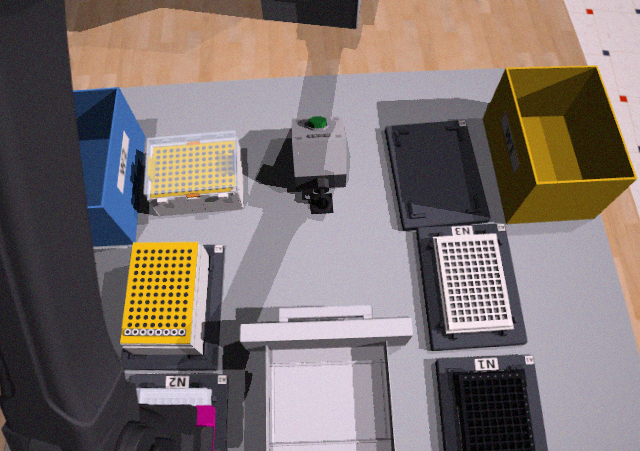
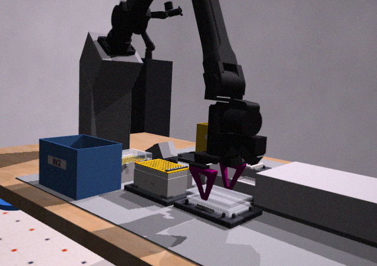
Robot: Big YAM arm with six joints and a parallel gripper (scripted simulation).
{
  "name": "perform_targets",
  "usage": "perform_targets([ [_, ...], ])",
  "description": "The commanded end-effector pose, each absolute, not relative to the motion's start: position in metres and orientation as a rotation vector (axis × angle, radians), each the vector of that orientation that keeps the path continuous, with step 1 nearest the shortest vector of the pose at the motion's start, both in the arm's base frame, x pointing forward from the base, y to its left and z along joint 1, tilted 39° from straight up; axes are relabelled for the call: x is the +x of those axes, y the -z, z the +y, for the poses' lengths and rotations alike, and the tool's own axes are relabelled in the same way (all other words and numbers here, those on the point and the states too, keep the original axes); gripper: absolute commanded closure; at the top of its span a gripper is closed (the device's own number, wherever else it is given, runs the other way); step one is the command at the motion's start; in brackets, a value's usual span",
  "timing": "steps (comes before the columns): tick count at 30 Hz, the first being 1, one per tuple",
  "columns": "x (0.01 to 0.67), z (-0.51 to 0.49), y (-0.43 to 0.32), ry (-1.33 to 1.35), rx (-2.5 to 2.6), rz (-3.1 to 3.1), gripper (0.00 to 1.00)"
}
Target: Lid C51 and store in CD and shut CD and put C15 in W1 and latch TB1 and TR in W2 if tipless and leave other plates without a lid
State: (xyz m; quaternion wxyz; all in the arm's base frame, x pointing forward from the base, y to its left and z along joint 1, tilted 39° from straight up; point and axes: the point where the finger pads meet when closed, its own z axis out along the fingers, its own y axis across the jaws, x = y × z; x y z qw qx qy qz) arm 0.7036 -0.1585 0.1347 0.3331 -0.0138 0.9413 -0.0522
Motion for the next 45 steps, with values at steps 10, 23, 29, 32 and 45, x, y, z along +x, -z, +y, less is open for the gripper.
perform_targets([
  [10,0.711,-0.153,-0.136,0.133,-0.030,2.442,1.00],
  [23,0.719,-0.155,-0.151,0.137,-0.031,2.423,1.00],
  [29,0.718,-0.154,-0.146,0.134,-0.031,2.435,1.00],
  [32,0.718,-0.154,-0.150,0.135,-0.031,2.432,1.00],
  [45,0.721,-0.155,-0.152,0.136,-0.032,2.430,1.00],
])
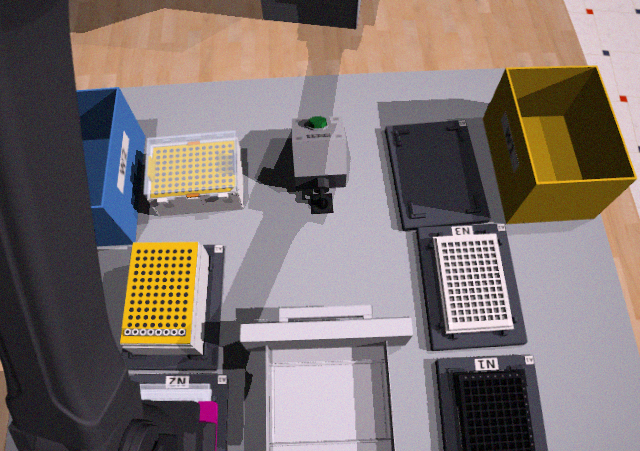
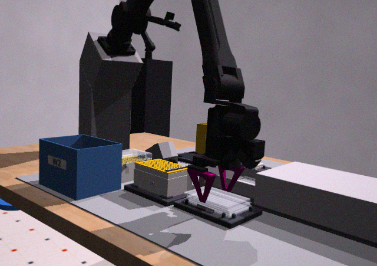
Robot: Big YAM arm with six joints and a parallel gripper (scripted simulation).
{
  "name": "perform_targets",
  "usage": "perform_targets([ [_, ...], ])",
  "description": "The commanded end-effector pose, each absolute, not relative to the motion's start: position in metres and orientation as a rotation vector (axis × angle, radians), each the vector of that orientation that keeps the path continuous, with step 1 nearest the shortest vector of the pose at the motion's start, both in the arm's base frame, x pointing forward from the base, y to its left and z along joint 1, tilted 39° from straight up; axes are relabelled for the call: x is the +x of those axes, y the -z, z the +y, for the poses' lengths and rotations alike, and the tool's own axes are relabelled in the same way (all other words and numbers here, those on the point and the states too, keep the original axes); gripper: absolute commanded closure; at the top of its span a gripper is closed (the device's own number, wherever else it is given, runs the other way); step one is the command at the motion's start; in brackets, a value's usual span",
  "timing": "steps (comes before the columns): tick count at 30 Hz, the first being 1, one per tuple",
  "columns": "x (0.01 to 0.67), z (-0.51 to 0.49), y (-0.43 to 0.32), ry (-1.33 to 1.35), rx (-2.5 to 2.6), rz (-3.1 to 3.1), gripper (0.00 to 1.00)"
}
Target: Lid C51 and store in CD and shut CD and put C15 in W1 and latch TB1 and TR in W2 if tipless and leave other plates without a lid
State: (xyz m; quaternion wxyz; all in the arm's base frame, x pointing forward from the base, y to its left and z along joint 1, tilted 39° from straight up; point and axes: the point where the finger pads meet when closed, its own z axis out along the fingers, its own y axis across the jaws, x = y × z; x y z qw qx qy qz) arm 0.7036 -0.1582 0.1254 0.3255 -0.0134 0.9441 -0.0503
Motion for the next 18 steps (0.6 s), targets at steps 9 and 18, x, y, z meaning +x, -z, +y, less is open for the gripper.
perform_targets([
  [9,0.7216,-0.1552,-0.1516,0.135,-0.031,2.432,1.00],
  [18,0.7220,-0.1553,-0.1521,0.135,-0.031,2.432,1.00],
])
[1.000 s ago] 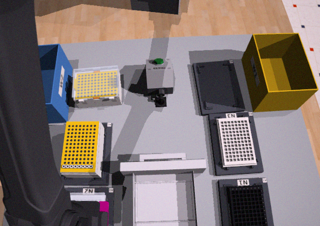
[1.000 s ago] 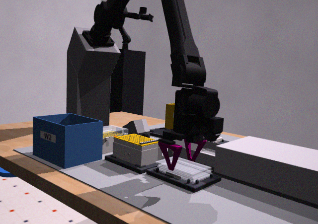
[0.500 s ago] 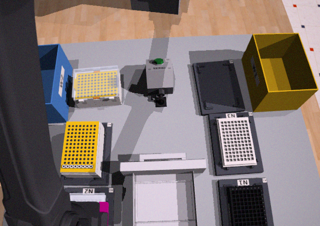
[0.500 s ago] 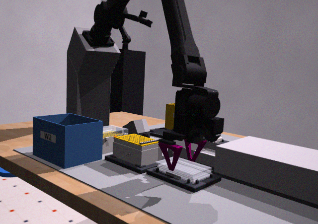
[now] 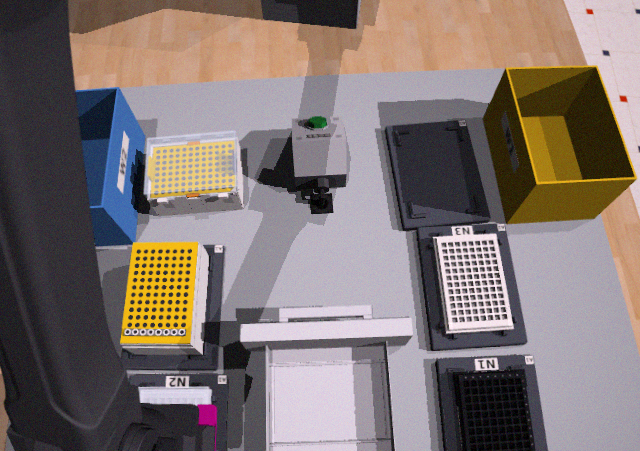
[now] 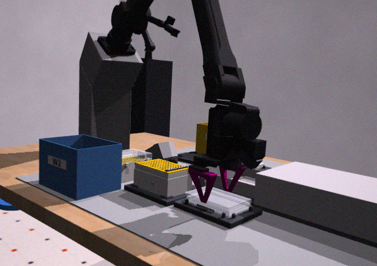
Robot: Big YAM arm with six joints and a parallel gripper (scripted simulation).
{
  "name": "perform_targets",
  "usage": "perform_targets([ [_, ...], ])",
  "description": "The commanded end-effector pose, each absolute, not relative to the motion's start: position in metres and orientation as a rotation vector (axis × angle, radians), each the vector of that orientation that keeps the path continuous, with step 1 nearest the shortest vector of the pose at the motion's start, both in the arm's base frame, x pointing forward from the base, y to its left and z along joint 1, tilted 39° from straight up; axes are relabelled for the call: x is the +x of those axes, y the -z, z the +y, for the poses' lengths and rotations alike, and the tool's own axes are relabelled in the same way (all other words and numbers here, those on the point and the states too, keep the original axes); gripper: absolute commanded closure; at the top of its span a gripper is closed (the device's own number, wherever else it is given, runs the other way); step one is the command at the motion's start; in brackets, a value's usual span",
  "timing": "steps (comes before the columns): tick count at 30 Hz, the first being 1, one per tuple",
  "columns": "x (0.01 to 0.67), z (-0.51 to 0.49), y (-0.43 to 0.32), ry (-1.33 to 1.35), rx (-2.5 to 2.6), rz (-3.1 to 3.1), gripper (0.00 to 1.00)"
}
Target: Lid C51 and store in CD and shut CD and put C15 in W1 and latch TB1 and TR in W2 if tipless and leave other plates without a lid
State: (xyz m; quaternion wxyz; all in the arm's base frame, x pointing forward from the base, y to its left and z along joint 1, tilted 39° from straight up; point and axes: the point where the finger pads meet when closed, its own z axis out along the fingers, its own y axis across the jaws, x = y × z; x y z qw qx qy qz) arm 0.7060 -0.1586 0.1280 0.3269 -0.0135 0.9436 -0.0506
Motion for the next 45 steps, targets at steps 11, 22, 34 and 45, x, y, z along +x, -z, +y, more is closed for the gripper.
perform_targets([
  [11,0.7226,-0.1552,-0.1560,0.136,-0.031,2.428,1.00],
  [22,0.7226,-0.1553,-0.1556,0.136,-0.031,2.429,1.00],
  [34,0.7229,-0.1553,-0.1548,0.136,-0.031,2.429,1.00],
  [45,0.7266,-0.1561,-0.1488,0.136,-0.031,2.428,1.00],
])
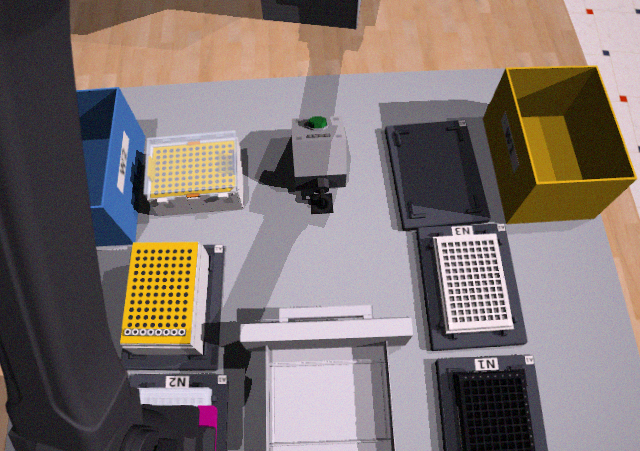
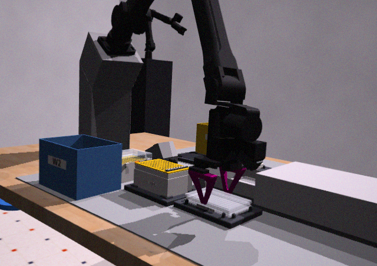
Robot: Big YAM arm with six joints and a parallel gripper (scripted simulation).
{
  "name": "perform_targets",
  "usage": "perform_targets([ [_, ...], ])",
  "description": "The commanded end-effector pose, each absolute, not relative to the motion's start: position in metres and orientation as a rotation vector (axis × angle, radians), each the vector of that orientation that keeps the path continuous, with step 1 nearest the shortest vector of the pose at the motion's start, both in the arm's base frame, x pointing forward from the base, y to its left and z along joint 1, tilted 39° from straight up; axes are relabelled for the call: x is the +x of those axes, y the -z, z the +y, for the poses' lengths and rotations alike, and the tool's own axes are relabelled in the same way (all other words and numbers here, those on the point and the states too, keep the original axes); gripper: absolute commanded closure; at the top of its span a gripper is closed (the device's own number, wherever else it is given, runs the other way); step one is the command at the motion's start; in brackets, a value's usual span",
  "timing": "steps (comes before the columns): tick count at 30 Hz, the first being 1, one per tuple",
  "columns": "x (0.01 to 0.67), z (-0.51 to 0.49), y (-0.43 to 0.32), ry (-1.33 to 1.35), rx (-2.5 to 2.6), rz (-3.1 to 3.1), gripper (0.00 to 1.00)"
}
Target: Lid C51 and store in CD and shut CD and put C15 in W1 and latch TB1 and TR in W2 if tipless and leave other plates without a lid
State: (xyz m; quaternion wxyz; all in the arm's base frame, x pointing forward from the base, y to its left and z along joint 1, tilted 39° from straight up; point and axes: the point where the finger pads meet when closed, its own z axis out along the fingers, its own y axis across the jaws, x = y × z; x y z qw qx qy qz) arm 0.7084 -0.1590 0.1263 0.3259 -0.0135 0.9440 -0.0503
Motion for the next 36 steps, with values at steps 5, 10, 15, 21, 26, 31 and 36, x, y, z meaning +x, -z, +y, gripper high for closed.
perform_targets([
  [5,0.7277,-0.1560,-0.1521,0.138,-0.032,2.421,1.00],
  [10,0.7295,-0.1566,-0.1544,0.140,-0.031,2.413,1.00],
  [15,0.7312,-0.1573,-0.1460,0.138,-0.032,2.420,1.00],
  [21,0.7312,-0.1574,-0.1460,0.138,-0.032,2.420,1.00],
  [26,0.7312,-0.1575,-0.1460,0.138,-0.032,2.420,1.00],
  [31,0.7313,-0.1576,-0.1460,0.139,-0.032,2.419,1.00],
  [36,0.7313,-0.1577,-0.1460,0.139,-0.032,2.419,1.00],
])
